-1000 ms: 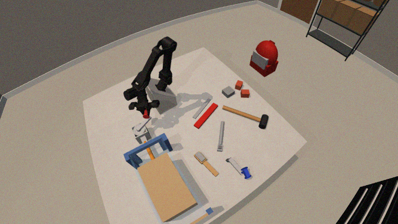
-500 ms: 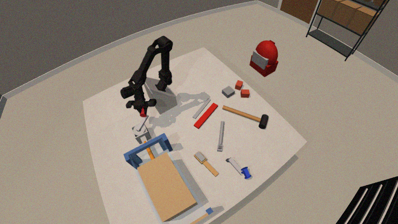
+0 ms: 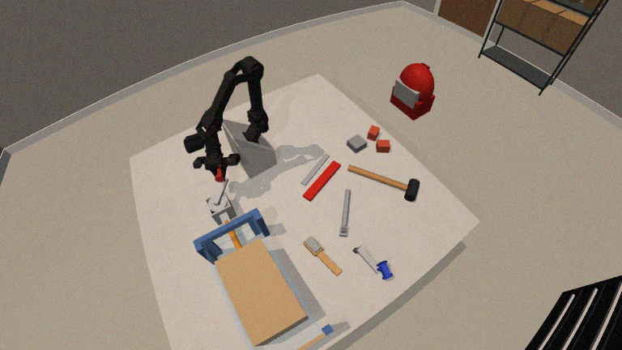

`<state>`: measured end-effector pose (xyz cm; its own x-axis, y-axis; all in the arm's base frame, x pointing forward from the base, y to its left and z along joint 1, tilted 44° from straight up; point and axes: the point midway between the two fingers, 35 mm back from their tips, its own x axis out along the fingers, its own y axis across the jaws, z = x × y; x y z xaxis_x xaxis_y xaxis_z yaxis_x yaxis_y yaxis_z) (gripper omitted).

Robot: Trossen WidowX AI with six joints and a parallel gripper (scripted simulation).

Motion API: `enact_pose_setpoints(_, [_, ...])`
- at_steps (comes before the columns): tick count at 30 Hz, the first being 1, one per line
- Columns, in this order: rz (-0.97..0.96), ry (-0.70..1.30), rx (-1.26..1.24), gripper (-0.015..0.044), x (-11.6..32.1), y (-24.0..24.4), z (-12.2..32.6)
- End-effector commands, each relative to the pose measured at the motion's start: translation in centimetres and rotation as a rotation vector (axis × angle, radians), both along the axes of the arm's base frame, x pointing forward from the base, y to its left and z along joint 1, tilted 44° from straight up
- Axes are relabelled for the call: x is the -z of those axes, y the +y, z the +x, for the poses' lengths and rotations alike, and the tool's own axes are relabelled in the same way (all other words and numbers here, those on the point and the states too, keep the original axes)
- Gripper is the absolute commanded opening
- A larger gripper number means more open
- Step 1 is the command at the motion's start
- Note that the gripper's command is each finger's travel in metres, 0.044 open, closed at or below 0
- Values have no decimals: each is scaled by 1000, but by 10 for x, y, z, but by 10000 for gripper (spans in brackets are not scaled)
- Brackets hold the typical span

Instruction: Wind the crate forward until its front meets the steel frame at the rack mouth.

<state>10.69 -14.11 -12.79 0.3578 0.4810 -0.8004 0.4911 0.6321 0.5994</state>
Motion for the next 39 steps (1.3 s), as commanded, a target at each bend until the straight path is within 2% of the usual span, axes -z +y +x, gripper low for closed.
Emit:
enact_pose_setpoints(1, [-21, 40, -11, 0, 10, -9, -12])
enact_pose_setpoints(39, [-25, 42, -11, 0, 45, -49, -26])
